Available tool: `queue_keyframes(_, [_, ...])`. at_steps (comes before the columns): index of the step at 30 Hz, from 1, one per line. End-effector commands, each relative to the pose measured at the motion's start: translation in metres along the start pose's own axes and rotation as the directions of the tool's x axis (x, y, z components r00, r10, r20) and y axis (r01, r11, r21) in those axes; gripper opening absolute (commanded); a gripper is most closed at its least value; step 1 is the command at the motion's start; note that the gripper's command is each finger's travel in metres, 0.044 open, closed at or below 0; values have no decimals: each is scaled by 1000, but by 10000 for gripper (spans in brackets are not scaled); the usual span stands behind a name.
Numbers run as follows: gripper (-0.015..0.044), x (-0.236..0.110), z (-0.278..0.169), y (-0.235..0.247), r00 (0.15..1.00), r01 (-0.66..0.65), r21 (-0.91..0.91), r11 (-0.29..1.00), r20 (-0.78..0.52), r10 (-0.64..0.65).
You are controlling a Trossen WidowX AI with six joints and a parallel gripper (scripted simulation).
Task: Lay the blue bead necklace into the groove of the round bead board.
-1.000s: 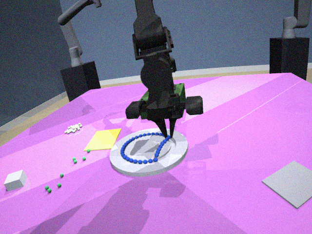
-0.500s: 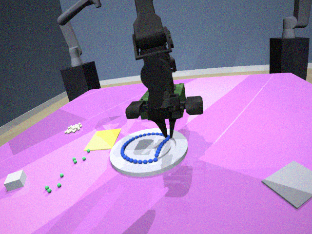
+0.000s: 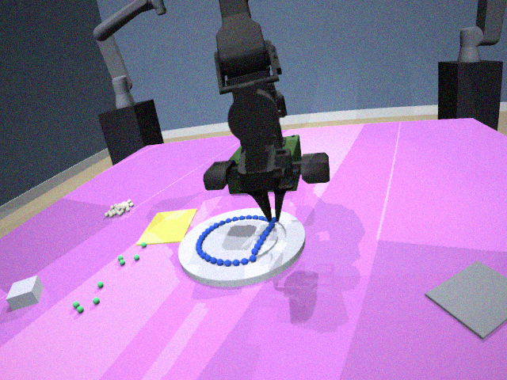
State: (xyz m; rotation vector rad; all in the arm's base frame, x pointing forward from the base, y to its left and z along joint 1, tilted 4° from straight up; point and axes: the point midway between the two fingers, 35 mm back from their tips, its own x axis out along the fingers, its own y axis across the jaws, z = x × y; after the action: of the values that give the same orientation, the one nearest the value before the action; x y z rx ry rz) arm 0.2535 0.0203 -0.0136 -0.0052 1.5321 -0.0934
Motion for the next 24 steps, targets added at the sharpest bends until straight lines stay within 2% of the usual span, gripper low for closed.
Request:
queue_keyframes(1, [0, -2, 0, 1, 1000, 3, -4, 1000, 3, -3])
queue_keyframes(17, [0, 7, -1, 3, 1000, 3, -4, 1000, 3, -3])
queue_keyframes(24, [184, 3, 1, 4, 1000, -2, -8, 1000, 12, 2])
